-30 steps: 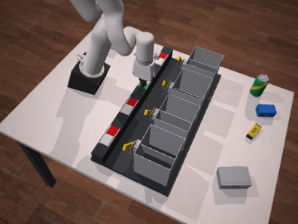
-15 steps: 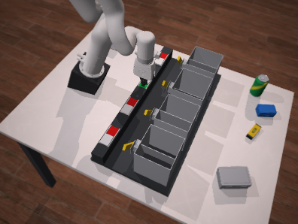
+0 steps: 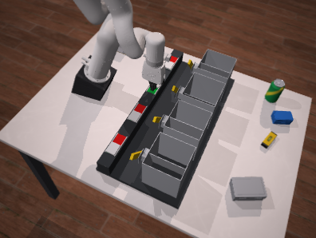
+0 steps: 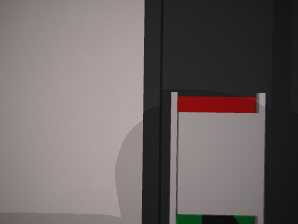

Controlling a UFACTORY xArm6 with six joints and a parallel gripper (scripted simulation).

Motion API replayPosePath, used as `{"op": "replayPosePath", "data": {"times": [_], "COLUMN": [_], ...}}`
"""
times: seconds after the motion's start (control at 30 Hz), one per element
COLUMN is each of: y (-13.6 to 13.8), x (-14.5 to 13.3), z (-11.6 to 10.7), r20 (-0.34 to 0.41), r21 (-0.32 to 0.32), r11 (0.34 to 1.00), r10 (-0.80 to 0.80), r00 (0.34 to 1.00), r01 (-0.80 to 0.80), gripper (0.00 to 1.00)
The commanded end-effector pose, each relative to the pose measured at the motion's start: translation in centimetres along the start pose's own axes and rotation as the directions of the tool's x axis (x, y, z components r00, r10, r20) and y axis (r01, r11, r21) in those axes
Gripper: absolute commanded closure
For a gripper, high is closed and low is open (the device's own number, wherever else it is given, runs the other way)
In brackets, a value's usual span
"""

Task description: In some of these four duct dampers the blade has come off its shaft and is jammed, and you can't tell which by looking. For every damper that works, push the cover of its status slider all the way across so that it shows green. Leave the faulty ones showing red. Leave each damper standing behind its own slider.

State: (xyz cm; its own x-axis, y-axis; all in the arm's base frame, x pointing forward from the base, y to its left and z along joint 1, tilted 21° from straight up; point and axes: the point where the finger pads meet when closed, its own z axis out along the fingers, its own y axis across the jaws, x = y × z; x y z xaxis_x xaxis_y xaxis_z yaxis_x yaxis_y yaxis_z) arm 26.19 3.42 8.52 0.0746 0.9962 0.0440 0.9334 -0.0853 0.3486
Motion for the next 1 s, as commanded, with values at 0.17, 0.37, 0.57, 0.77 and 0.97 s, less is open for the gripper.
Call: {"op": "replayPosePath", "data": {"times": [0.17,0.37,0.57,0.77,0.97], "y": [0.12,0.12,0.12,0.12,0.12], "x": [0.33,0.46,0.56,0.64,0.67], "z": [-0.06,-0.06,-0.06,-0.06,-0.06], "r20": [-0.001,-0.001,-0.001,-0.001,-0.001], "r21": [-0.003,-0.003,-0.003,-0.003,-0.003], "r11": [1.000,1.000,1.000,1.000,1.000], "r10": [0.000,0.000,0.000,0.000,0.000], "r00": [1.000,1.000,1.000,1.000,1.000], "r01": [0.000,0.000,0.000,0.000,0.000], "gripper": [1.00,1.00,1.00,1.00,1.00]}}
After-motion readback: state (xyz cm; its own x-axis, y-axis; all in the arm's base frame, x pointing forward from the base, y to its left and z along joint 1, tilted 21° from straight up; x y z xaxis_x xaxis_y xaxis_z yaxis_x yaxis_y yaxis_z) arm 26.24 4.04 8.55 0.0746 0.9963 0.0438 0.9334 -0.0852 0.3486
